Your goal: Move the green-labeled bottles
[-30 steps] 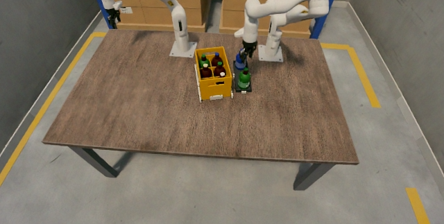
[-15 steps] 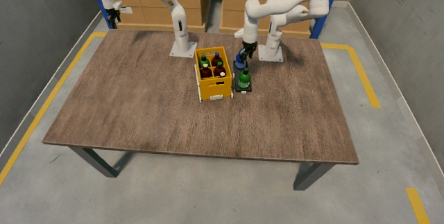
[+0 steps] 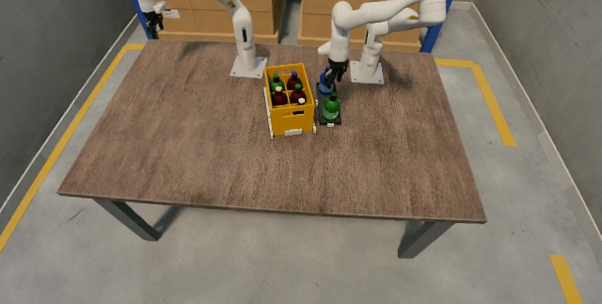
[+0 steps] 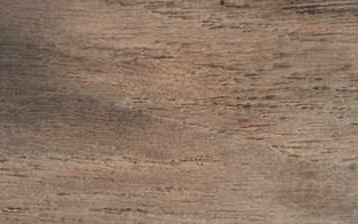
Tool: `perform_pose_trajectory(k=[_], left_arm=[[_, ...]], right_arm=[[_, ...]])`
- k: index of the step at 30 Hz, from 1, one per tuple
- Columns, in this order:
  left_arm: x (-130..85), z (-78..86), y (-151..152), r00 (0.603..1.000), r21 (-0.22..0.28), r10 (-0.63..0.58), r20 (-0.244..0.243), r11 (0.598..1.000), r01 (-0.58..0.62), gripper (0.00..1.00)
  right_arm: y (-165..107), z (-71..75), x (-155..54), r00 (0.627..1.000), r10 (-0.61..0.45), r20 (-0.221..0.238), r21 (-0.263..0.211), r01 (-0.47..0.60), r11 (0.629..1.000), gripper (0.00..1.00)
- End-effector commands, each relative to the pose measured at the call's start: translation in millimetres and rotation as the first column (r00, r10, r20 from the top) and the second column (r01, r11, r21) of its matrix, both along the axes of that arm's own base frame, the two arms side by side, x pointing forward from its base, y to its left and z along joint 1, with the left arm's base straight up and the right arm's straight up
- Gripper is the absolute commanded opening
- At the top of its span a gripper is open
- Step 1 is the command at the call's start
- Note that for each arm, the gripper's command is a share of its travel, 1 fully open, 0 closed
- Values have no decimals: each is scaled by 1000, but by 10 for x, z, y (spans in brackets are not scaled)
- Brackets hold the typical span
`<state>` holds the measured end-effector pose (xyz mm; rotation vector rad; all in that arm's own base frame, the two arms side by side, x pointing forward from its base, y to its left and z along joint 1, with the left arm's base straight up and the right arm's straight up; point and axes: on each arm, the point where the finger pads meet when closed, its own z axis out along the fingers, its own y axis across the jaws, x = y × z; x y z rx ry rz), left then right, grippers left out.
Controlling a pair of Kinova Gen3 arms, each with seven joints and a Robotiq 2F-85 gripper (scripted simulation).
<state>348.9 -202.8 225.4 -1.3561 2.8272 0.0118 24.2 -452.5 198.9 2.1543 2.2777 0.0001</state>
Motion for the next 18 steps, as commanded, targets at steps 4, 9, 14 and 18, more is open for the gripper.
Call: perform_pose_trajectory(k=[4, 9, 14, 18], left_arm=[[11, -106, -16, 1000, -4, 3, 3, 1000, -3, 672], [11, -173, -17, 1000, -4, 3, 3, 1000, -3, 672], [12, -207, -17, 1000, -4, 3, 3, 1000, -3, 672], [12, -244, -17, 1000, -5, 2, 3, 1000, -2, 672]], right_arm=[[30, 12, -23, 1000, -7, -5, 4, 7, 1000, 1000], [30, 12, -23, 1000, -7, -5, 4, 7, 1000, 1000], [30, 12, -23, 1000, -7, -5, 4, 7, 1000, 1000], [30, 12, -23, 1000, -7, -5, 4, 7, 1000, 1000]])
